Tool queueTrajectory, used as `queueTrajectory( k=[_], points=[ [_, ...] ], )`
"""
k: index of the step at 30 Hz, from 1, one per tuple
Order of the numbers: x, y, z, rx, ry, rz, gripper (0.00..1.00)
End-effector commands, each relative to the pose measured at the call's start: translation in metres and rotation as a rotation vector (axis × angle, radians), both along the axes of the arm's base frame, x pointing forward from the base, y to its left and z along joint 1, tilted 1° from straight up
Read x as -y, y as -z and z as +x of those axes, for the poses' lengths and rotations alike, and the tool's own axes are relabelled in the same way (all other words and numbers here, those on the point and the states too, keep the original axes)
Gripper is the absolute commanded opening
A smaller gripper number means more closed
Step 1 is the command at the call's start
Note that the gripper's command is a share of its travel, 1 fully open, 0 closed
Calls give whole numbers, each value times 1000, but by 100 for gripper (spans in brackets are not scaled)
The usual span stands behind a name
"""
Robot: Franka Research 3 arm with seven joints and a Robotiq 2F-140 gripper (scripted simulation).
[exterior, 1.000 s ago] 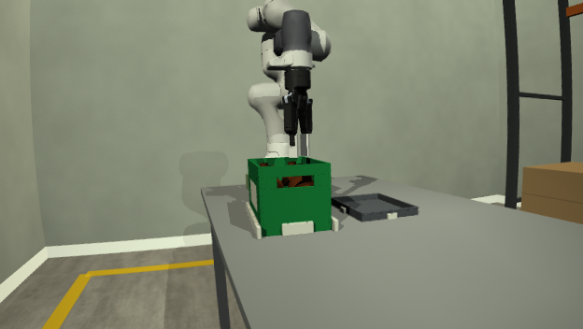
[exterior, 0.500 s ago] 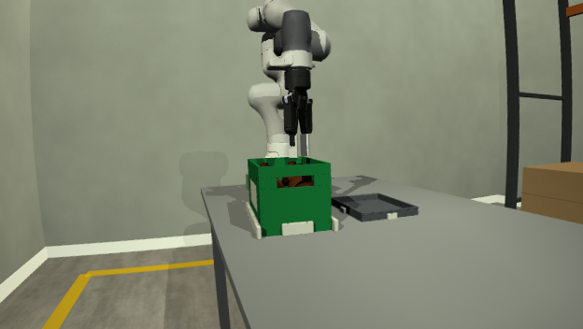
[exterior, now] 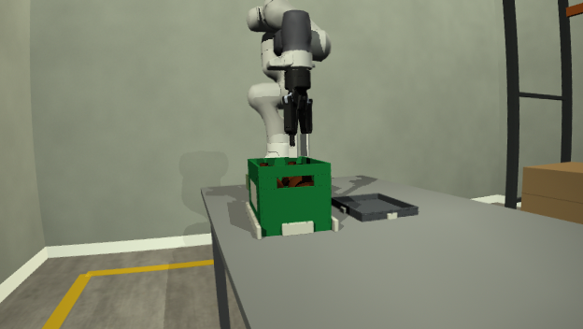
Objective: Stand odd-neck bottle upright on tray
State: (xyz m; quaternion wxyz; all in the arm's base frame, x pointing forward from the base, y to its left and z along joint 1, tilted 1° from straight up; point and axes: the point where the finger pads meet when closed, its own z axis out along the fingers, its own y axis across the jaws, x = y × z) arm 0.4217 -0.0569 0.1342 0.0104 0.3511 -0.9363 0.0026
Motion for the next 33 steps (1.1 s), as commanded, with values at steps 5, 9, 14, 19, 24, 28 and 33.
queueTrajectory(
  k=[5, 9, 14, 19, 24, 28, 33],
  points=[
    [1, 1, 0, 0, 4, 2, 44],
    [1, 1, 0, 0, 4, 2, 44],
    [1, 1, 0, 0, 4, 2, 44],
    [1, 3, 0, 0, 4, 2, 44],
    [1, 5, 0, 0, 4, 2, 44],
    [1, 8, 0, 0, 4, 2, 44],
    [1, 14, -1, 0, 4, 2, 44]
  ],
)
